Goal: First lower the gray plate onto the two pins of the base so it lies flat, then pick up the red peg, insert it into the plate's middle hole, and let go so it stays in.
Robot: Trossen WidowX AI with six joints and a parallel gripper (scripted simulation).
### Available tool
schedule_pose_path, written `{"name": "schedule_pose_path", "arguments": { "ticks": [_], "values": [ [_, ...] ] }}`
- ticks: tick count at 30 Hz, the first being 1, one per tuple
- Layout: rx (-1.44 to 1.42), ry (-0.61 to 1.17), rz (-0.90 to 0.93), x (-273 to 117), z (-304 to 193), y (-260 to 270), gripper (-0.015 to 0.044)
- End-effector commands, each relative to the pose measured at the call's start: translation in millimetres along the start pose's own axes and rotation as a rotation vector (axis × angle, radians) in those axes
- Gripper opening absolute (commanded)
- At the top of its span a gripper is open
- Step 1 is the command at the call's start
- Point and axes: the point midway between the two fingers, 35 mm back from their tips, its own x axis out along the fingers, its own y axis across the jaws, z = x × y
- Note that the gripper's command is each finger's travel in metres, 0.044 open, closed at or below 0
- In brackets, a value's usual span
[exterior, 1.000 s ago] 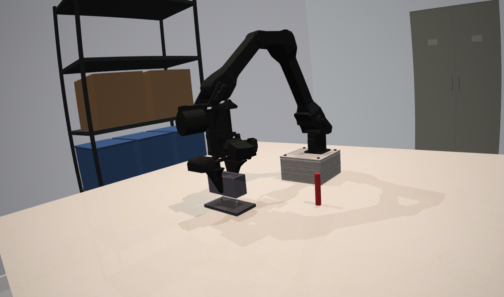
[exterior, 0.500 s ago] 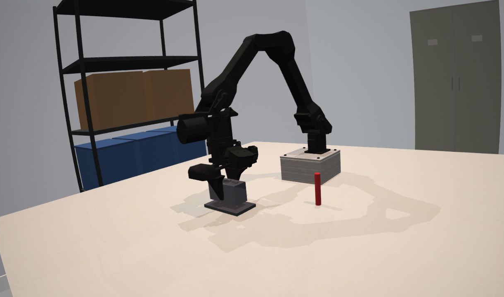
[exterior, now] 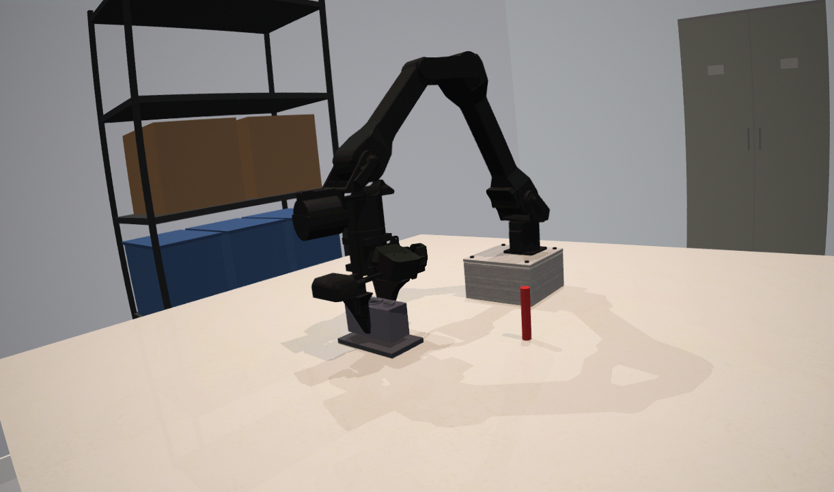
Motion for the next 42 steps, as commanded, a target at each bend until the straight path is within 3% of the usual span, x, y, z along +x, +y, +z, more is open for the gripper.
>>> {"name": "schedule_pose_path", "arguments": {
  "ticks": [1, 11, 18, 25, 33, 42],
  "values": [
    [0.000, 0.000, 0.000, 0, 0, 0, 0.0184],
    [0.000, 0.000, 0.000, 0, 0, 0, 0.0440],
    [0.000, 0.000, 0.000, -10, 0, -2, 0.0440],
    [-0.005, 0.004, 0.001, -115, 0, -1, 0.0440],
    [0.008, 0.004, 0.001, -118, 1, -5, 0.0440],
    [0.662, -0.001, 0.002, -120, 60, 10, 0.0440]
  ]
}}
